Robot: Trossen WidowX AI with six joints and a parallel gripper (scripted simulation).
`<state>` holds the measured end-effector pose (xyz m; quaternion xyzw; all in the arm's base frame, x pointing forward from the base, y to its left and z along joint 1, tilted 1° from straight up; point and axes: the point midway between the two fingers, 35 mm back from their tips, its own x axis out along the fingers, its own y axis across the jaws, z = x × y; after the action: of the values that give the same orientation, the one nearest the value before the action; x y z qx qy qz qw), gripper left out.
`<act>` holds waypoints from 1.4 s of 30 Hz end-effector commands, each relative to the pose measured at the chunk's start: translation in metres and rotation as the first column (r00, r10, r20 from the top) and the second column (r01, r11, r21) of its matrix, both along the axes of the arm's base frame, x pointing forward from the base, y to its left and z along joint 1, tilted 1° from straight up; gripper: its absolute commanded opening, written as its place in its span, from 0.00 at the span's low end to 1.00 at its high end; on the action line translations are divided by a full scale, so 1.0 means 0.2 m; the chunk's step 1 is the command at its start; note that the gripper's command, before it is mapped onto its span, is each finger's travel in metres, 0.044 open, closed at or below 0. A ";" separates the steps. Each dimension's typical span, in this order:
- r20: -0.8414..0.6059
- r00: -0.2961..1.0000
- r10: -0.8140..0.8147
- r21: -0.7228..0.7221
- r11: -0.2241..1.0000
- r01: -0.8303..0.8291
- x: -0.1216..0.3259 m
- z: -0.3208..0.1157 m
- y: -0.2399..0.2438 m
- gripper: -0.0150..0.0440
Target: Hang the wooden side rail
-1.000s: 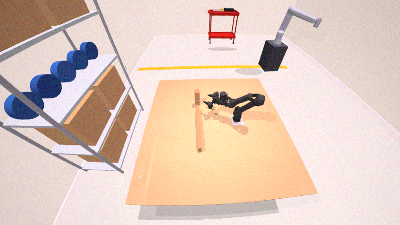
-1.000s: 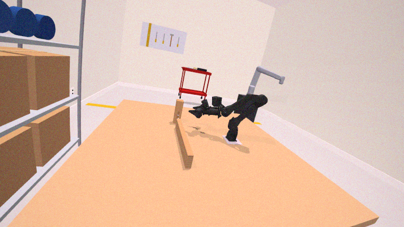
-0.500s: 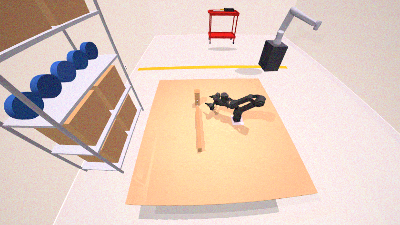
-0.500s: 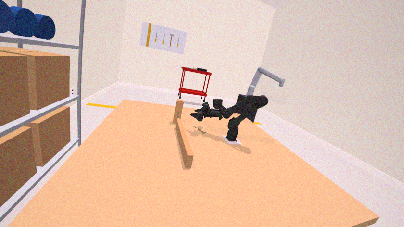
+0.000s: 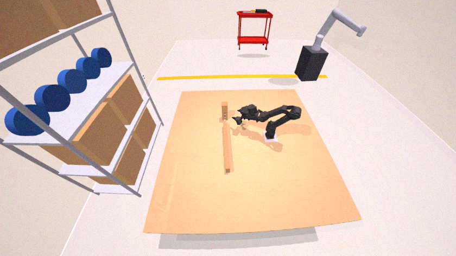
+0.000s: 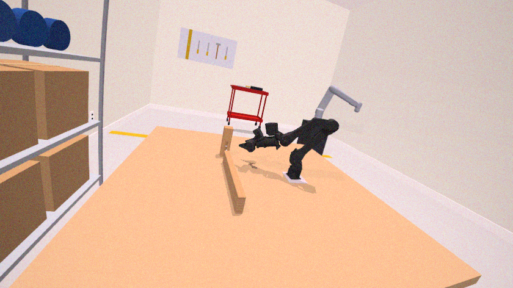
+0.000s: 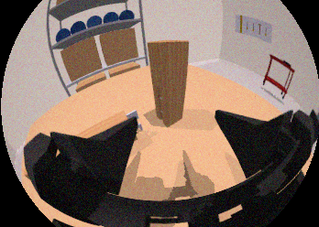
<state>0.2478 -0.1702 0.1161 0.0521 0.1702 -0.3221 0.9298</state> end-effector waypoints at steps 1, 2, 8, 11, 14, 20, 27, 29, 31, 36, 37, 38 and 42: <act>-0.052 0.995 -0.091 0.094 0.991 0.095 0.07 0.02 -0.01 1.00; -0.068 0.991 -0.113 0.112 0.986 0.120 0.09 0.02 0.00 1.00; -0.163 0.962 -0.221 0.152 0.957 0.246 0.17 0.08 0.04 1.00; -0.196 0.939 -0.283 0.148 0.938 0.313 0.19 0.12 0.07 1.00; -0.216 0.912 -0.348 0.131 0.915 0.381 0.21 0.17 0.10 1.00; -0.222 0.890 -0.399 0.107 0.897 0.429 0.23 0.23 0.13 1.00; -0.222 0.890 -0.399 0.107 0.897 0.429 0.23 0.23 0.13 1.00; -0.222 0.890 -0.399 0.107 0.897 0.429 0.23 0.23 0.13 1.00; -0.222 0.890 -0.399 0.107 0.897 0.429 0.23 0.23 0.13 1.00; -0.222 0.890 -0.399 0.107 0.897 0.429 0.23 0.23 0.13 1.00; -0.222 0.890 -0.399 0.107 0.897 0.429 0.23 0.23 0.13 1.00; -0.222 0.890 -0.399 0.107 0.897 0.429 0.23 0.23 0.13 1.00; -0.260 0.892 -0.370 0.087 0.911 0.403 0.24 0.23 0.13 1.00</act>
<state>0.2932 -0.1440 0.1609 0.1251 0.2731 -0.4995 0.8126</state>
